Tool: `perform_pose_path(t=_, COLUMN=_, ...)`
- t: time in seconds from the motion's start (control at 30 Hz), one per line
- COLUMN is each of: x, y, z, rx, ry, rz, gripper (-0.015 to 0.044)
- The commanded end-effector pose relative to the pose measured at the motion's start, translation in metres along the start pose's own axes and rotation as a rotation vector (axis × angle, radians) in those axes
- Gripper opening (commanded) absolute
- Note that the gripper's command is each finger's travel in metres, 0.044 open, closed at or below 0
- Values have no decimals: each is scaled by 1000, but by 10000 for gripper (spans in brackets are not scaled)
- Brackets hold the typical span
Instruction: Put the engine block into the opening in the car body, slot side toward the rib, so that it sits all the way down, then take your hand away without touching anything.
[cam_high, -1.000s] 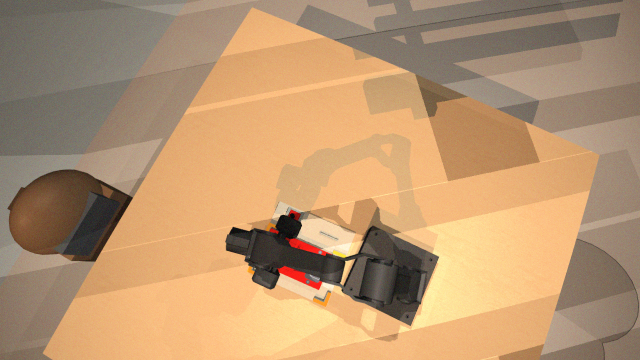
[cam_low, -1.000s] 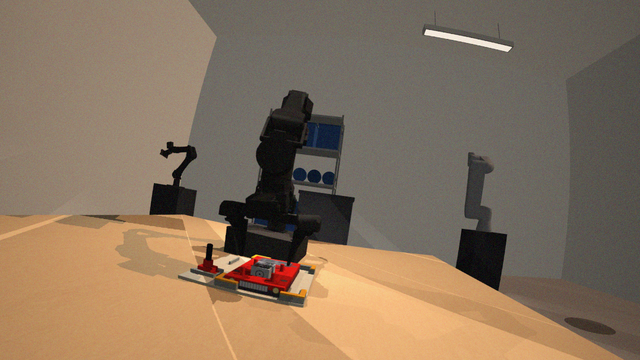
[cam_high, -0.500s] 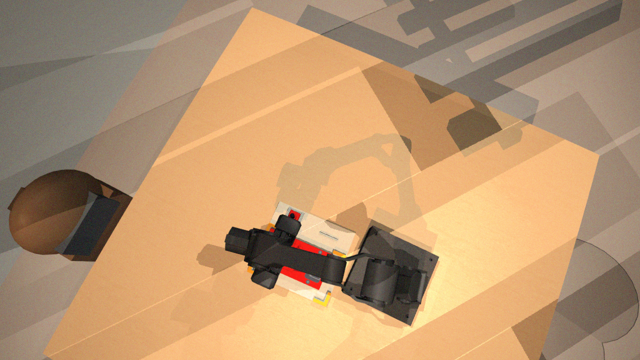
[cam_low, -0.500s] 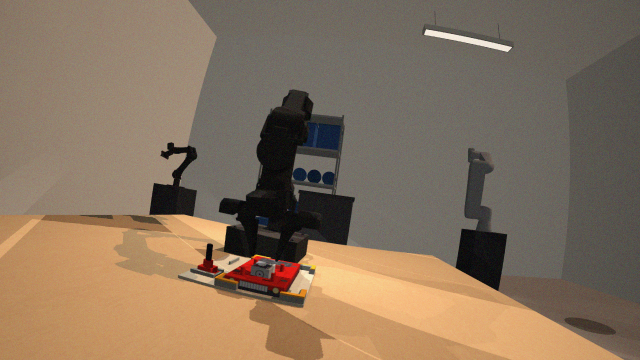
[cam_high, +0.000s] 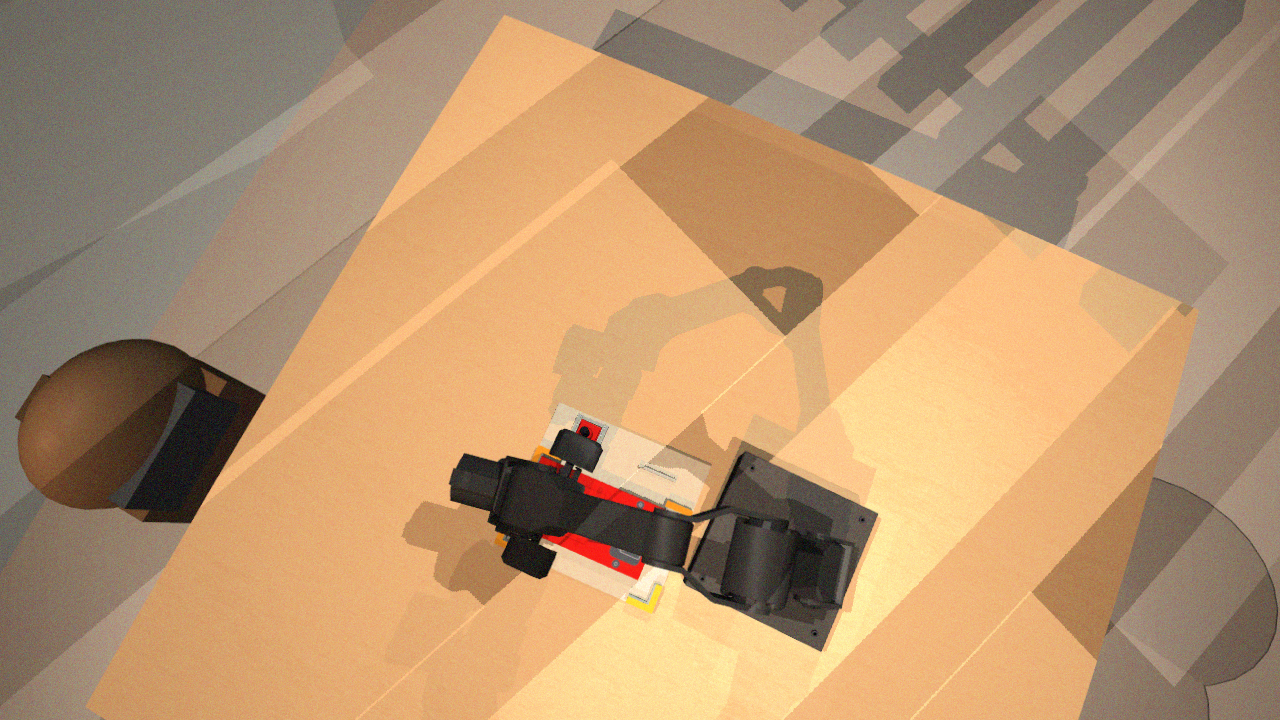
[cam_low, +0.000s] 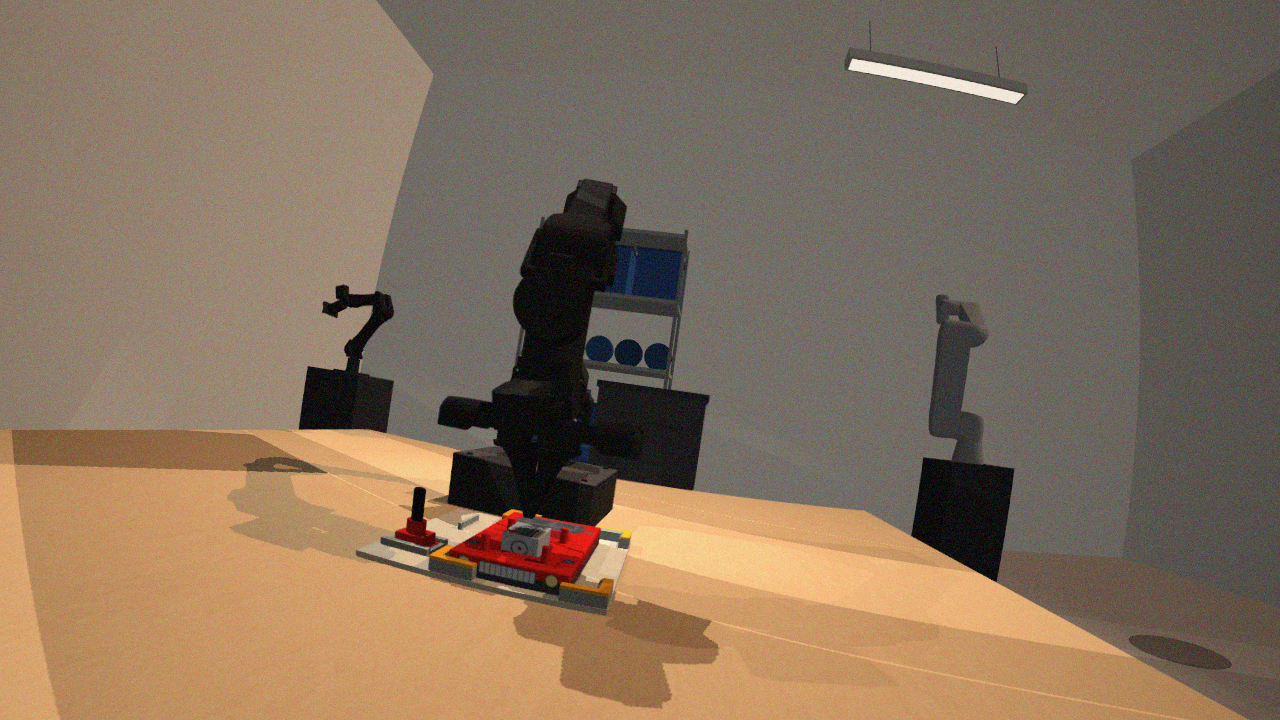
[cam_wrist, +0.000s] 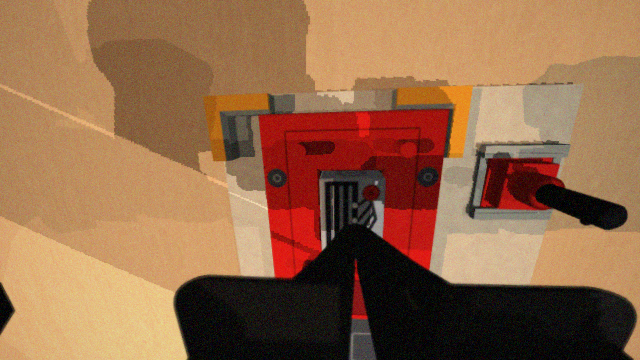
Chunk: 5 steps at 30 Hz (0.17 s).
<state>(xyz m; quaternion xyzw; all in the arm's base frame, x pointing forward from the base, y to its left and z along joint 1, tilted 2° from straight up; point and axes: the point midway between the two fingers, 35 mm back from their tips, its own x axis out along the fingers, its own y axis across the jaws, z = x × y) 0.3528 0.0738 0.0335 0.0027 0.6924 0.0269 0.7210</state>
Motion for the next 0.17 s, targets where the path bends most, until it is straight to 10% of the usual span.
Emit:
perform_pose_path(t=0.0, x=-1, y=0, z=0, rx=1, ry=1, rz=2, gripper=0)
perform_pose_path(t=0.13, x=-1, y=0, z=0, rx=1, ry=1, rz=2, gripper=0)
